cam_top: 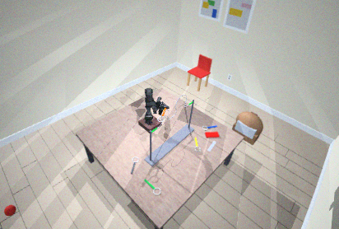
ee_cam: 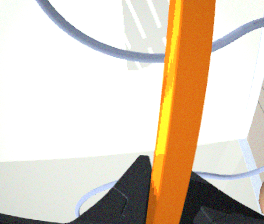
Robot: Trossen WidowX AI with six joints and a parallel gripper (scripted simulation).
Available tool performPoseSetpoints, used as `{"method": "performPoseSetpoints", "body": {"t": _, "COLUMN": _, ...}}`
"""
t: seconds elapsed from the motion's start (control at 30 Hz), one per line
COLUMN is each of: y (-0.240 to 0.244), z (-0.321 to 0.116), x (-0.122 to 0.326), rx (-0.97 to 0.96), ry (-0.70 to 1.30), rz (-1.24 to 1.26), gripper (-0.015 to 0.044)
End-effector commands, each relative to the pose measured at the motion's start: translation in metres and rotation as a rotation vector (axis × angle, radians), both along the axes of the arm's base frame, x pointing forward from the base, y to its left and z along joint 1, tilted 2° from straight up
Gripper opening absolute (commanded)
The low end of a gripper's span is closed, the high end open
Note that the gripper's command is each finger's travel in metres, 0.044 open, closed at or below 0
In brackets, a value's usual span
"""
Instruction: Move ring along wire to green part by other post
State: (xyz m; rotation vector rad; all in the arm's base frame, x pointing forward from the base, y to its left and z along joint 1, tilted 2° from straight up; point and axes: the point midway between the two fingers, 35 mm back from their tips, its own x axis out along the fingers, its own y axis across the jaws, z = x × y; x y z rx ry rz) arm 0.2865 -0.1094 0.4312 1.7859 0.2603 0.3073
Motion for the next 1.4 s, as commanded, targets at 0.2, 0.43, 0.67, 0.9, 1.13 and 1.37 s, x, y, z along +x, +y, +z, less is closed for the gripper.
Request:
{"method": "performPoseSetpoints", "body": {"t": 0.2, "y": 0.002, "z": -0.004, "x": -0.001, "rx": -0.130, "ry": 0.006, "rz": 0.005, "gripper": -0.0150}}
{"method": "performPoseSetpoints", "body": {"t": 0.43, "y": 0.003, "z": -0.009, "x": -0.001, "rx": -0.218, "ry": 0.016, "rz": 0.006, "gripper": -0.0150}}
{"method": "performPoseSetpoints", "body": {"t": 0.67, "y": 0.002, "z": -0.015, "x": -0.002, "rx": -0.295, "ry": 0.025, "rz": 0.021, "gripper": -0.0150}}
{"method": "performPoseSetpoints", "body": {"t": 0.9, "y": -0.002, "z": -0.020, "x": -0.010, "rx": -0.377, "ry": 0.034, "rz": 0.083, "gripper": -0.0150}}
{"method": "performPoseSetpoints", "body": {"t": 1.13, "y": -0.002, "z": -0.024, "x": -0.011, "rx": -0.436, "ry": 0.042, "rz": 0.093, "gripper": -0.0150}}
{"method": "performPoseSetpoints", "body": {"t": 1.37, "y": -0.004, "z": -0.029, "x": -0.011, "rx": -0.527, "ry": 0.057, "rz": 0.092, "gripper": -0.0150}}
